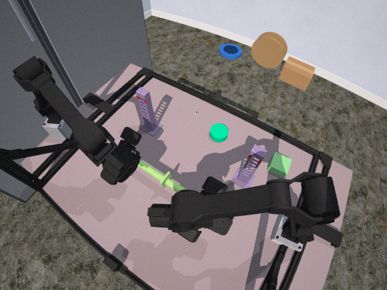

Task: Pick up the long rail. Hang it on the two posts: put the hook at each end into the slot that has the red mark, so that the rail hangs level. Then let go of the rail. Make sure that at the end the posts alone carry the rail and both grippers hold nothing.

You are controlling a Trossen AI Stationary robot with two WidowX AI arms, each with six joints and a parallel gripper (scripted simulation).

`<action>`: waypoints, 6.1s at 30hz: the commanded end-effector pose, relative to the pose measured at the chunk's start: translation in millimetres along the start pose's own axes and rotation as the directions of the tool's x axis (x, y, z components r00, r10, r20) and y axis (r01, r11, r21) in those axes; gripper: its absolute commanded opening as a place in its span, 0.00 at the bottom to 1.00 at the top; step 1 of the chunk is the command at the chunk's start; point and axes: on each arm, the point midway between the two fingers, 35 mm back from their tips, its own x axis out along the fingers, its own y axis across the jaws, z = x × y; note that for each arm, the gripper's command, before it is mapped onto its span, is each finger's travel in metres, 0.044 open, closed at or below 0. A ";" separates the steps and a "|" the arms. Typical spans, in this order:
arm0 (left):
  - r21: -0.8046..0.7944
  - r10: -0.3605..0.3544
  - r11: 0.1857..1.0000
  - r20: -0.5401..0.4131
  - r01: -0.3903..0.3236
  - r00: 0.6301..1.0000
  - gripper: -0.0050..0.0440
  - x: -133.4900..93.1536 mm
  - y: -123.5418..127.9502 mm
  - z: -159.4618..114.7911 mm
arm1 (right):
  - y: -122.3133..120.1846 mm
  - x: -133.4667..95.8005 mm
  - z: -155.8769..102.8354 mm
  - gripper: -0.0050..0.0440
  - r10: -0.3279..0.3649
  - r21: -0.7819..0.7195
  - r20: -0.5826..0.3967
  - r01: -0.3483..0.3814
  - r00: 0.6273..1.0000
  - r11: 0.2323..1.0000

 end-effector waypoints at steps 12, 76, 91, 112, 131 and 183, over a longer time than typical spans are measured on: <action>0.001 0.152 0.988 0.003 -0.152 0.988 0.10 -1.5 -4.6 1.5 | -5.2 0.7 -0.2 0.10 0.147 -0.003 0.007 -0.147 0.989 0.989; -0.051 0.133 0.990 0.074 -0.130 0.988 1.00 -20.4 -23.2 -6.7 | -6.2 0.9 -1.9 0.10 0.130 -0.050 0.074 -0.126 0.989 0.991; -0.050 0.130 0.991 0.073 -0.127 0.989 0.95 -24.4 -24.8 -4.3 | -6.2 0.9 -2.0 0.10 0.129 -0.050 0.074 -0.126 0.989 0.991; -0.026 -0.265 0.964 0.053 0.266 0.963 0.43 -10.2 -14.9 -7.2 | -2.0 -1.8 -7.0 0.10 0.104 -0.018 0.069 -0.103 0.992 0.994; 0.005 -0.441 0.897 0.100 0.442 0.892 0.43 3.3 10.4 -2.1 | -6.2 0.9 -1.9 0.10 0.130 -0.050 0.074 -0.126 0.989 0.991; 0.005 -0.441 0.897 0.100 0.442 0.892 0.10 30.0 -2.8 0.9 | -6.2 0.9 -1.9 0.10 0.130 -0.050 0.074 -0.126 0.989 0.991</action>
